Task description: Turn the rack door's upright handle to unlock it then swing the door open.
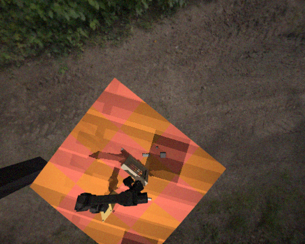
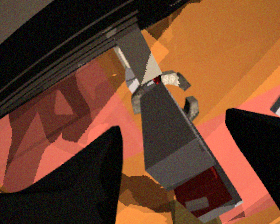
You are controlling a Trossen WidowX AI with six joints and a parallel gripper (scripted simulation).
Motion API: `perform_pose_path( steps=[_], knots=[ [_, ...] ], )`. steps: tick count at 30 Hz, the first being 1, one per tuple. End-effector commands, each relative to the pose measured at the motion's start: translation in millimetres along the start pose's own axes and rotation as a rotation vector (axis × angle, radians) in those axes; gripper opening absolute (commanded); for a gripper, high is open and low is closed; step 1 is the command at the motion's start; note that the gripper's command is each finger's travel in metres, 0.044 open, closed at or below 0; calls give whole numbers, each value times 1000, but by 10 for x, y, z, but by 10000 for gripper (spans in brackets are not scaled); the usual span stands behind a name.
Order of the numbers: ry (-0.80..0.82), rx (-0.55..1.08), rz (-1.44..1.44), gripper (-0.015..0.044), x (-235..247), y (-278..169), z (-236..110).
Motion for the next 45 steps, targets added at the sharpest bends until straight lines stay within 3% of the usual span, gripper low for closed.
perform_pose_path(
  steps=[1,37,45],
  knots=[
    [2,-2,-235,296,-1,-1,-2],
    [0,-4,-2018,296,-1,-1,-2],
    [0,-4,-2092,296,-1,-1,-2]
  ],
)
Point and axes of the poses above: the point midway between the two fingers, 35 mm back from their tips, its own z axis out along the fingers, its own x axis across the jaws, y = z × x, the point moved 5 cm from there along -z, back along the fingers, and after that the axes turned 7 degrees about -z, right-handed, at the moved point
